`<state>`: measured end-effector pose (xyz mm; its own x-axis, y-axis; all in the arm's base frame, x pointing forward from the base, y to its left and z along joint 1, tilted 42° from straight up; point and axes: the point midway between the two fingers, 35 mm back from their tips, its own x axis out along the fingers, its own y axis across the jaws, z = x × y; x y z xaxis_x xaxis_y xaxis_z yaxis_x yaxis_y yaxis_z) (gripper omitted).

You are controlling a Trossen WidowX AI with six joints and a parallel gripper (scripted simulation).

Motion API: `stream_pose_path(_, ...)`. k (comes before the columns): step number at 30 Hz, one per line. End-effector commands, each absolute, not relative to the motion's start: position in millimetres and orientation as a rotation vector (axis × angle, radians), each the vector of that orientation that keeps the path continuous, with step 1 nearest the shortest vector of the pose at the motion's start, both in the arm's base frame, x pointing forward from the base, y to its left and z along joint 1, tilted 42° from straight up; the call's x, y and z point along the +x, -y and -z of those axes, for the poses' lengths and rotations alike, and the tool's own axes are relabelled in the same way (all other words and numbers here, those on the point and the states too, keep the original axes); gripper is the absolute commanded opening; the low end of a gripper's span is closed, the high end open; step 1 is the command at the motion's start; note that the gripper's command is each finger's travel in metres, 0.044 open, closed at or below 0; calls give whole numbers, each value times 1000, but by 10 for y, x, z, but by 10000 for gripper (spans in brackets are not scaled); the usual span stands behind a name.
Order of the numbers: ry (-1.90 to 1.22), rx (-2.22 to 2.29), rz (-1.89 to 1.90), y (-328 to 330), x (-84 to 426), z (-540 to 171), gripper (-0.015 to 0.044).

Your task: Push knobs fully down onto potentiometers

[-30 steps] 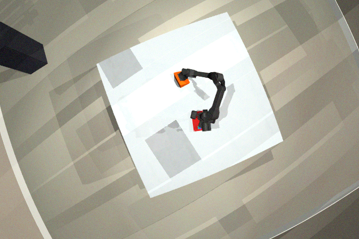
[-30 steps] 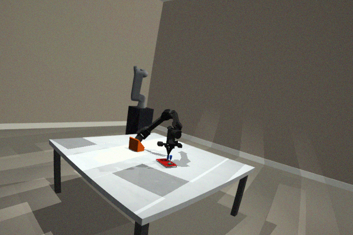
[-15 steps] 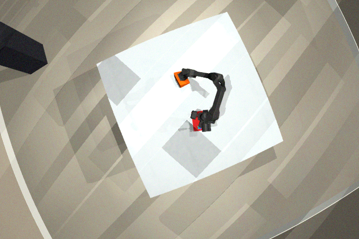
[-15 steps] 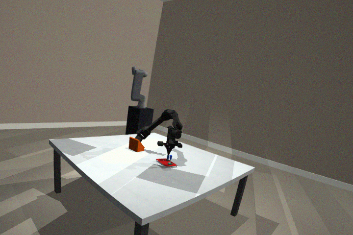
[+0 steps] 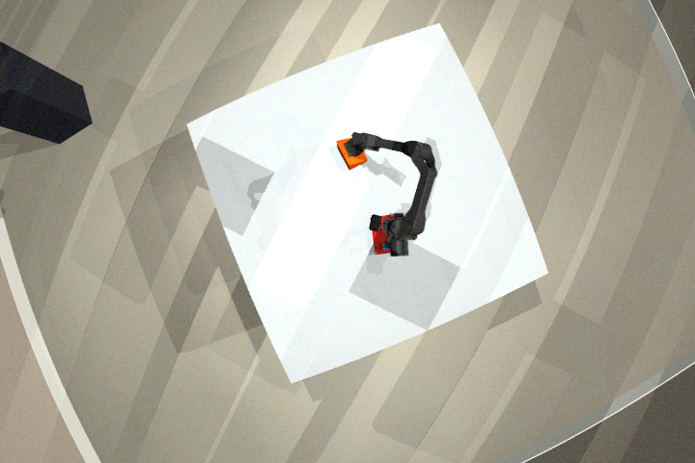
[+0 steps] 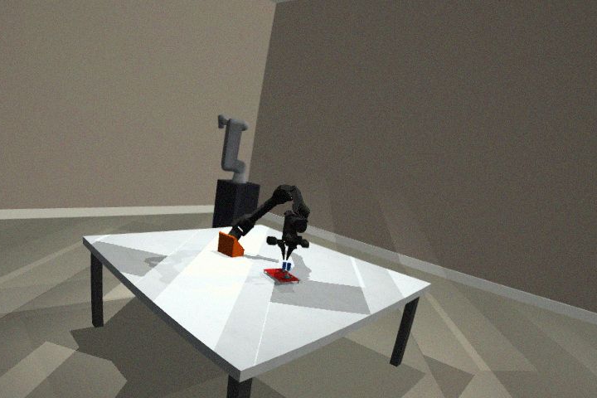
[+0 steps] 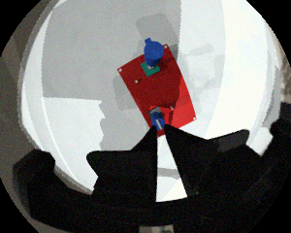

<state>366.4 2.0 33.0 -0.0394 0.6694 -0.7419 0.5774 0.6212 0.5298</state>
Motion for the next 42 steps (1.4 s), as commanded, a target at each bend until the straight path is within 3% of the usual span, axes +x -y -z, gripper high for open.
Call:
stream_pose_path(1, -1712, 1028, -101, -31, 3664, -324, 131)
stream_pose_path(4, -1712, 1028, -101, -31, 3664, -324, 210)
stream_pose_path(12, -1672, 1173, 43, 256, 3726, -366, 0)
stream_pose_path(42, -1635, 1930, 986, 424, 3967, -398, 0)
